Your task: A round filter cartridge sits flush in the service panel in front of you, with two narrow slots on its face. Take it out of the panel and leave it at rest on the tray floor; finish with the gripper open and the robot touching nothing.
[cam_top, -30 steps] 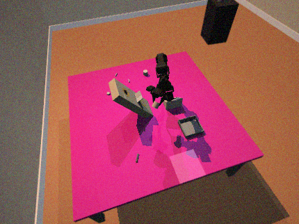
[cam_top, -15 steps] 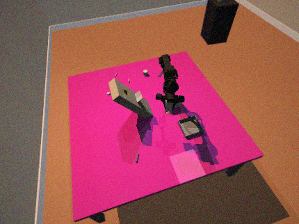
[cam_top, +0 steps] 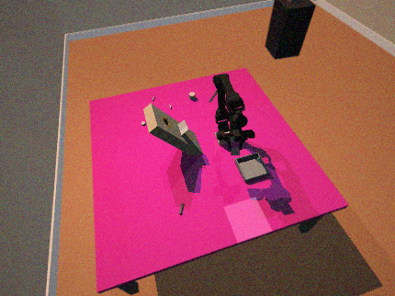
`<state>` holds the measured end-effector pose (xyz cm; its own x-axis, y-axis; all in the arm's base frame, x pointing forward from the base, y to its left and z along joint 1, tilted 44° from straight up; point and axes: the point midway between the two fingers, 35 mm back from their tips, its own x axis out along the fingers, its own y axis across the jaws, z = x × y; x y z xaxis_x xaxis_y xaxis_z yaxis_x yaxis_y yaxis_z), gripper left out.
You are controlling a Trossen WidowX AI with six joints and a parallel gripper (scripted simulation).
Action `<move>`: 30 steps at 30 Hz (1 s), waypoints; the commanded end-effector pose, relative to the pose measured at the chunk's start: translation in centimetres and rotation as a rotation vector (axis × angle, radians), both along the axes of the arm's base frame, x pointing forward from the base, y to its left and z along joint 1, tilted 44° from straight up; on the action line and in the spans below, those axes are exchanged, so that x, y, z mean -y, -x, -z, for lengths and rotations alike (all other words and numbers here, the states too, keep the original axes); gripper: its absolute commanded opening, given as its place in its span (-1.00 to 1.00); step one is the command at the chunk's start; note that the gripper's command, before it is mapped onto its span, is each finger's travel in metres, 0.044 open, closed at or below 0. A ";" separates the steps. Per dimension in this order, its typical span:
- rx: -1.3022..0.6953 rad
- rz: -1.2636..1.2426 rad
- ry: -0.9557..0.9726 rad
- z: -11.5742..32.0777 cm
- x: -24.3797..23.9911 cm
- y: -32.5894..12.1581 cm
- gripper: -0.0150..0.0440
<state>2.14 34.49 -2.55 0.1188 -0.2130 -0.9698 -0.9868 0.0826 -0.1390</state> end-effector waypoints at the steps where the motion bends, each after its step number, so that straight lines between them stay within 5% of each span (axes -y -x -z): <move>1: -0.064 -0.068 0.002 1.8 1.0 2.4 -0.49; 20: -0.311 -0.333 0.027 7.3 8.0 10.8 -0.49; 30: -0.320 -0.342 0.028 8.4 9.0 11.1 -0.49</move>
<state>-8.74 26.33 -10.13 -0.1105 -0.2343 -0.9659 -0.9541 -0.2471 0.1691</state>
